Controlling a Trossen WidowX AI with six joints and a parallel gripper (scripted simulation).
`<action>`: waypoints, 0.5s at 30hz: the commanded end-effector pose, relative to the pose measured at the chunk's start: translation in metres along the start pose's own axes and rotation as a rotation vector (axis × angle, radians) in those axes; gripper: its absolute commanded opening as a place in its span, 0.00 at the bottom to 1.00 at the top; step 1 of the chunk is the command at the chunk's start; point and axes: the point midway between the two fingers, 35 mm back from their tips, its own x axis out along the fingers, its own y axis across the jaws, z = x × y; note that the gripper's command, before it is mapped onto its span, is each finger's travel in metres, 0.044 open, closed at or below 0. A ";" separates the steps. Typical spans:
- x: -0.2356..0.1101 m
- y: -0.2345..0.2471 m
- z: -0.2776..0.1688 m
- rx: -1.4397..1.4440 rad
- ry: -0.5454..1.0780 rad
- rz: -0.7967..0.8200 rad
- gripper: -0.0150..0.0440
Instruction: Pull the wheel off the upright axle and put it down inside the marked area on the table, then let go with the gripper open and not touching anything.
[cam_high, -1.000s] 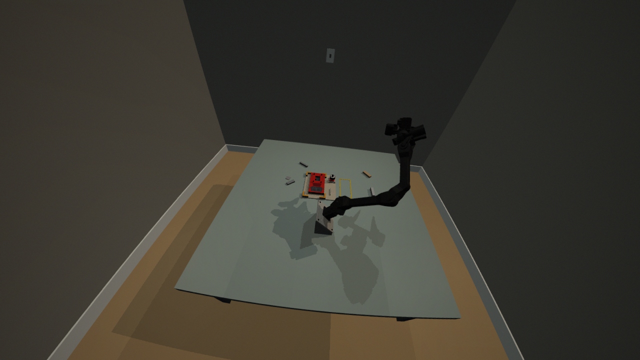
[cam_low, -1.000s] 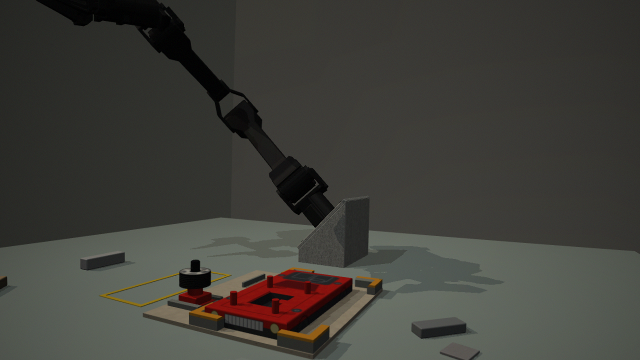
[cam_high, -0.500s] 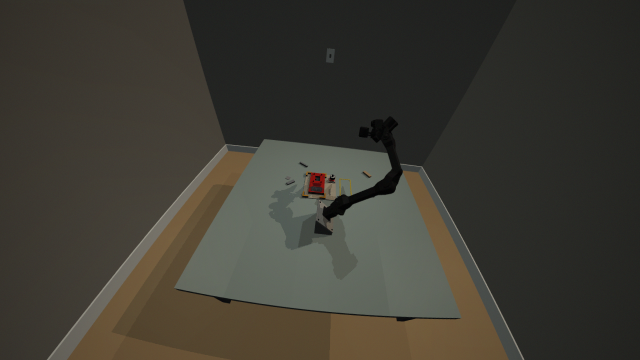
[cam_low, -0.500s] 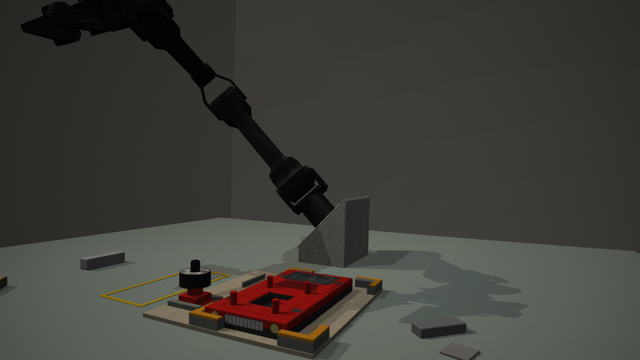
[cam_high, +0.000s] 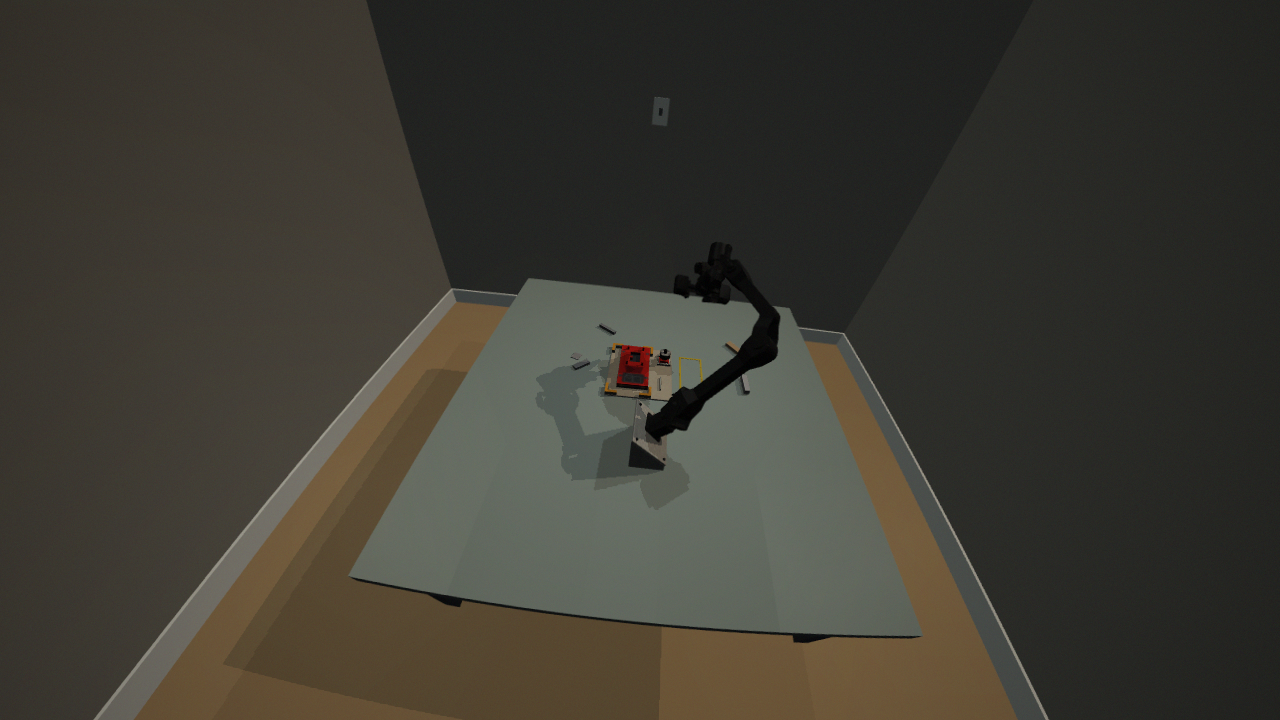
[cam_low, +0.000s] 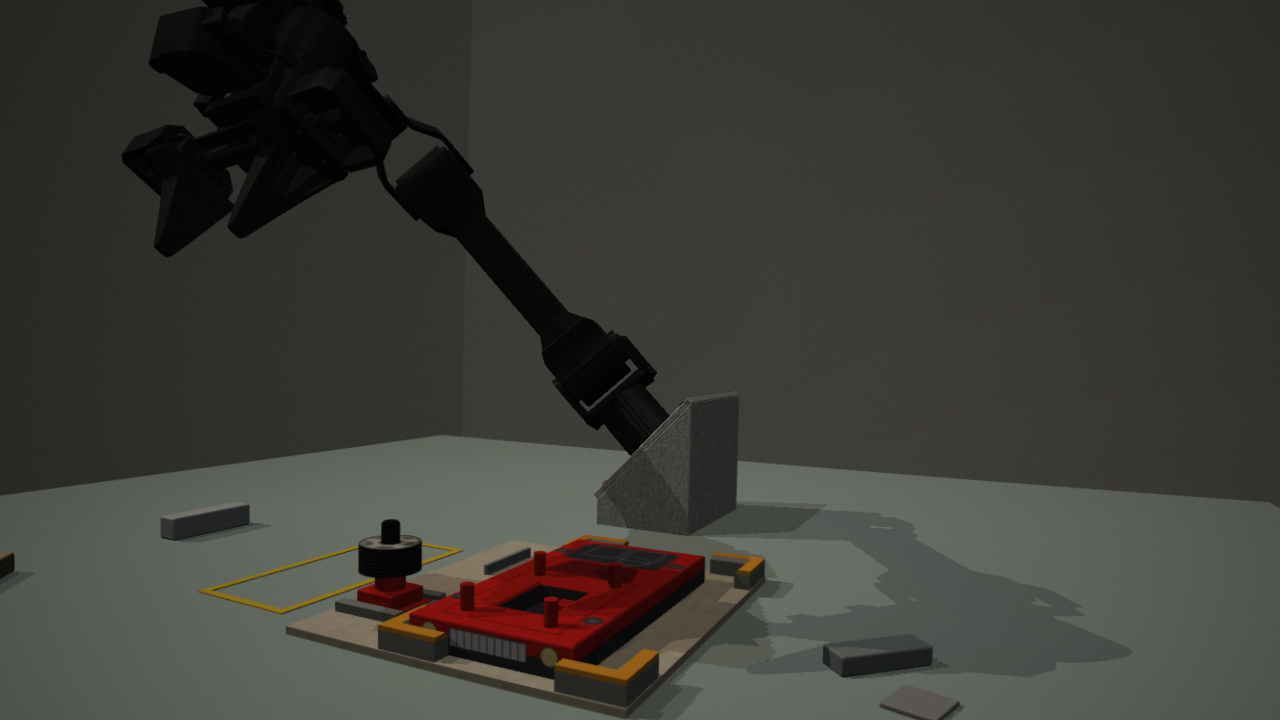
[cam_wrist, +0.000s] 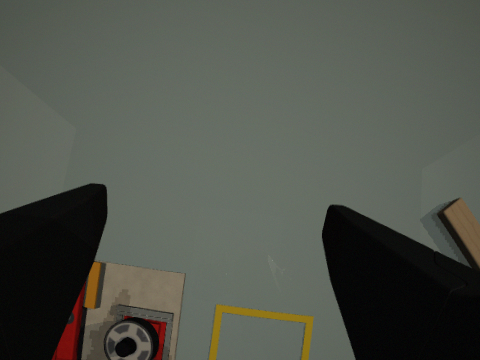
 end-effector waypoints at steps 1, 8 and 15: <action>0.026 0.024 -0.034 0.010 0.166 -0.009 0.76; 0.056 0.057 -0.100 0.023 0.464 -0.086 0.76; 0.064 0.066 -0.132 0.020 0.599 -0.156 0.76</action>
